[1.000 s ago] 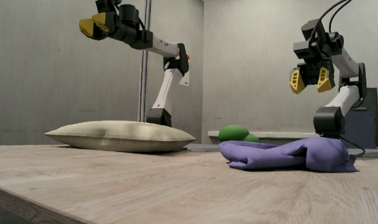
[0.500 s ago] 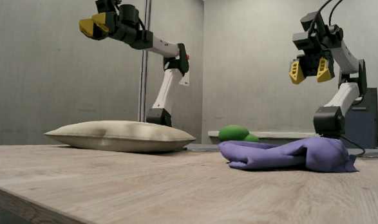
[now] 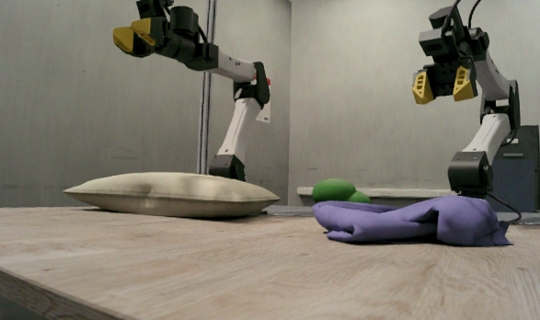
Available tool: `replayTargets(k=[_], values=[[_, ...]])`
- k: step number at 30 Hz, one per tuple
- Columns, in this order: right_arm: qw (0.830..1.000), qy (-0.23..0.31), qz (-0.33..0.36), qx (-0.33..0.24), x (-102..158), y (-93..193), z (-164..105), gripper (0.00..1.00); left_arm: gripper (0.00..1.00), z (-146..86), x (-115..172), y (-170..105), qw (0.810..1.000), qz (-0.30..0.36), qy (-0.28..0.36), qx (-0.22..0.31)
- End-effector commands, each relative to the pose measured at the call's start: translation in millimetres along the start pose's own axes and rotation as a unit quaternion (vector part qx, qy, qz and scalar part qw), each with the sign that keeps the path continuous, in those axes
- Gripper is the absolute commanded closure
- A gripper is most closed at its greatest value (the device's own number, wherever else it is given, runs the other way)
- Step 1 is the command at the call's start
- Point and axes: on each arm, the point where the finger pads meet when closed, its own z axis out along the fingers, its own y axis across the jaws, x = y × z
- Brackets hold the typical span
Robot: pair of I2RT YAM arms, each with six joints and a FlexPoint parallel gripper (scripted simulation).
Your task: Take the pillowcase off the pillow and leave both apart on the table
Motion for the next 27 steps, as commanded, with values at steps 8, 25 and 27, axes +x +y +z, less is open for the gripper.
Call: replayTargets(k=[8,25,27], values=[[1.0,-0.017,0.002,-0.002,-14,-1,-7,0.4,0.4,8,-80,20,0.992,-0.027,-0.117,-0.033],[1.0,-0.007,0.002,-0.005,-2,1,-6,0.4,0.4,16,-181,66,0.96,-0.047,-0.262,-0.084],[1.0,-0.004,0.002,-0.004,-1,0,-6,0.4,0.4,17,-194,73,0.954,-0.046,-0.281,-0.09]])
